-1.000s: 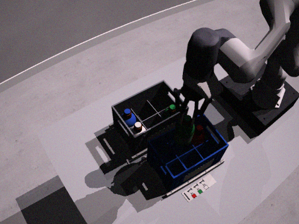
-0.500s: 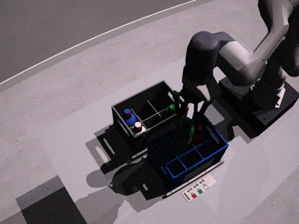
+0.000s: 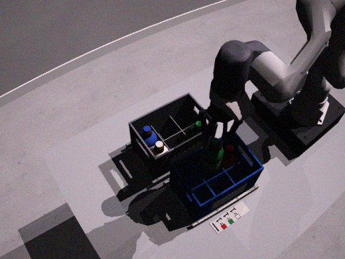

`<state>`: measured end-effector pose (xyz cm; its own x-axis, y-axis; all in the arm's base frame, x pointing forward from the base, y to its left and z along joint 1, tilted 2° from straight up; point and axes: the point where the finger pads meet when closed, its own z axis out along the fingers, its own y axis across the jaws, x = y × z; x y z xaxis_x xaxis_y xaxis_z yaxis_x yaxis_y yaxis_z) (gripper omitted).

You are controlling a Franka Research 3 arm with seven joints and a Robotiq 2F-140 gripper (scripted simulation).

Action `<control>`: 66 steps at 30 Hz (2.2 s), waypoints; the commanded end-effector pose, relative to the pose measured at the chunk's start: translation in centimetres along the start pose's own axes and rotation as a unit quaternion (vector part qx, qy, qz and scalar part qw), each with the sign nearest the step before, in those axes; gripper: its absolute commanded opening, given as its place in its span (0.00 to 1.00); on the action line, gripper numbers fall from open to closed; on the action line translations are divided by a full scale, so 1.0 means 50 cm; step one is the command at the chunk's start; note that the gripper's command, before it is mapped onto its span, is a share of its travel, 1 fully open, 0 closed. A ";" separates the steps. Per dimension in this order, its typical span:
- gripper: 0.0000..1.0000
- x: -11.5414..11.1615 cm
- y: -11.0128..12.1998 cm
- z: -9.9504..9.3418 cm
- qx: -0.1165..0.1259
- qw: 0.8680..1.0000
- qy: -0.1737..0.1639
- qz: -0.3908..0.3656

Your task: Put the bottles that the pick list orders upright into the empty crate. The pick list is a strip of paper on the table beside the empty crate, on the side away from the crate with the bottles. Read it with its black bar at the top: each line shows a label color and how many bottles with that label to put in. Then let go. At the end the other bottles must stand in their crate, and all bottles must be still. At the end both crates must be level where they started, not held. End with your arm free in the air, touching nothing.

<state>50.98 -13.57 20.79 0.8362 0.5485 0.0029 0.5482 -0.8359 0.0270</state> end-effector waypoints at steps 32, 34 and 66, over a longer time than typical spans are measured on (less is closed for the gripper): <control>0.00 0.009 0.007 0.054 -0.007 1.000 0.004 0.000; 0.00 0.008 0.007 0.058 -0.007 1.000 0.004 0.000; 0.00 0.009 0.008 0.114 -0.007 1.000 0.004 0.000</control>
<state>51.17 -13.71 14.98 0.8351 0.5502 0.0025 0.5499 -0.8348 0.0274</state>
